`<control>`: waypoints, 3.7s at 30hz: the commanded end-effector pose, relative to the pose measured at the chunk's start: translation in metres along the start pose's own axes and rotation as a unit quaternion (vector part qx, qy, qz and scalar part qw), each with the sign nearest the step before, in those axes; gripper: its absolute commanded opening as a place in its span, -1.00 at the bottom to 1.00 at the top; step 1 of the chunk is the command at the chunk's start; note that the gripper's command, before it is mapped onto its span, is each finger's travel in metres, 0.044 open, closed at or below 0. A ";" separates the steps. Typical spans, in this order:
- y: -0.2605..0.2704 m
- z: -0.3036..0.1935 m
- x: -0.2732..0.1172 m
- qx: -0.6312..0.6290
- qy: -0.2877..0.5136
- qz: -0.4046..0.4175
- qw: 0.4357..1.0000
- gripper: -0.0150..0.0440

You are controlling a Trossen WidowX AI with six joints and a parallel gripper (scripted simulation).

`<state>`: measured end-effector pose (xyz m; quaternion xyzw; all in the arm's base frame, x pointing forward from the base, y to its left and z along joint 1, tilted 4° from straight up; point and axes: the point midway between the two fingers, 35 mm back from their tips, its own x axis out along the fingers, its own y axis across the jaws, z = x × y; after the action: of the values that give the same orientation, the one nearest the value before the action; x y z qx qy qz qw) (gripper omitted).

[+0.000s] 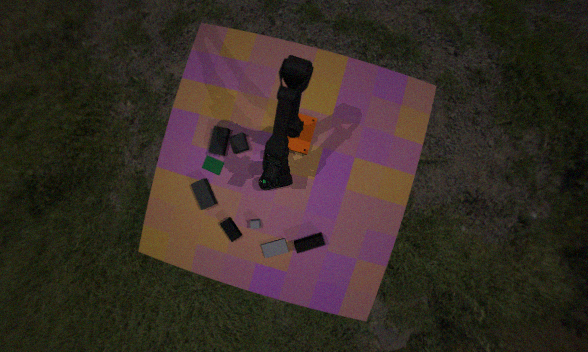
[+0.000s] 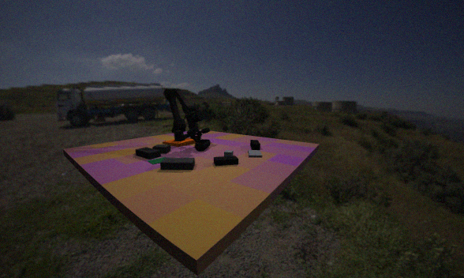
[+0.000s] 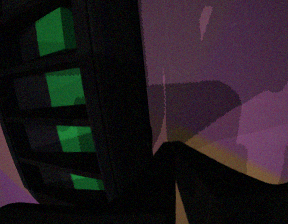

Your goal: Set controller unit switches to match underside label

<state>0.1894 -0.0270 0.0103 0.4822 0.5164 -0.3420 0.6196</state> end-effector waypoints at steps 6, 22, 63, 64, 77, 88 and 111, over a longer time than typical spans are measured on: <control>0.006 0.000 0.002 0.002 -0.001 0.000 1.000 -0.49; 0.004 0.000 -0.054 0.002 -0.002 0.000 1.000 -0.49; 0.051 0.067 -0.075 -0.717 0.064 -0.030 0.693 1.00; 0.052 0.068 -0.075 -0.735 0.068 -0.029 0.674 1.00; 0.063 0.088 -0.075 -0.910 0.116 0.006 0.399 1.00; 0.071 0.104 -0.072 -0.980 0.142 0.056 0.128 1.00; 0.069 0.112 -0.054 -0.986 0.145 0.081 0.015 1.00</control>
<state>0.2753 -0.1152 0.0847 -0.5111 0.3959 0.6228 0.4406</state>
